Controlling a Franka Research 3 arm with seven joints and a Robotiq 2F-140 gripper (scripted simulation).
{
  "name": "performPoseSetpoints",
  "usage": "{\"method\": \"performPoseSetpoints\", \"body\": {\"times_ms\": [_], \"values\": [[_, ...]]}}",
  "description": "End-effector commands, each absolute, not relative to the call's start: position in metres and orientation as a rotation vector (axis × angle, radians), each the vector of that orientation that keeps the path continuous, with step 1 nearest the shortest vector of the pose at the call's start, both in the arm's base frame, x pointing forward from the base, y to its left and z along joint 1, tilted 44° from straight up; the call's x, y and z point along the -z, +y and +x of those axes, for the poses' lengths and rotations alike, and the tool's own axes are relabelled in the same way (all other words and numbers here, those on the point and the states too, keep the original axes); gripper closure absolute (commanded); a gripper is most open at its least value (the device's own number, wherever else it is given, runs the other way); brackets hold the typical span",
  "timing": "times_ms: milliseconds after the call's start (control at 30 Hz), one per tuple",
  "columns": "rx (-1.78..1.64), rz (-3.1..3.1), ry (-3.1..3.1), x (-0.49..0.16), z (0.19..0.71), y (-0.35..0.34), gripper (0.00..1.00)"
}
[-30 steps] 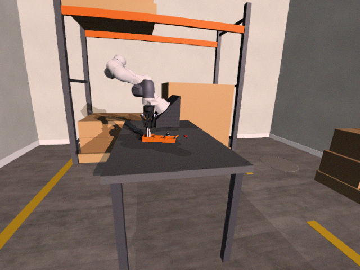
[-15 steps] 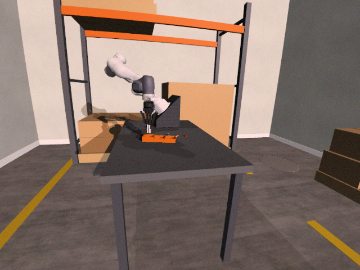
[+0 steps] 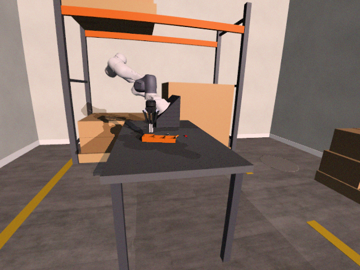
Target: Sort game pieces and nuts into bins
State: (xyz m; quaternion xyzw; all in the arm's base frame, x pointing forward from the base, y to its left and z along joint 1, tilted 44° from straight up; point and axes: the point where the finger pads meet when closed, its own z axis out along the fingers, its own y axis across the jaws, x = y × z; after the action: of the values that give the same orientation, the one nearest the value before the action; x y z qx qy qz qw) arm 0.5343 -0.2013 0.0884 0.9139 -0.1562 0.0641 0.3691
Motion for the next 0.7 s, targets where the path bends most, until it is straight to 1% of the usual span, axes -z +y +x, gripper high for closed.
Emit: {"method": "performPoseSetpoints", "body": {"times_ms": [0,400,667], "values": [[-0.167,2.34,-0.408,-0.077,0.539,-0.188,0.95],[-0.167,2.34,-0.408,-0.044,0.555,-0.155,0.95],[-0.167,2.34,-0.408,-0.033,0.555,-0.166,0.95]]}}
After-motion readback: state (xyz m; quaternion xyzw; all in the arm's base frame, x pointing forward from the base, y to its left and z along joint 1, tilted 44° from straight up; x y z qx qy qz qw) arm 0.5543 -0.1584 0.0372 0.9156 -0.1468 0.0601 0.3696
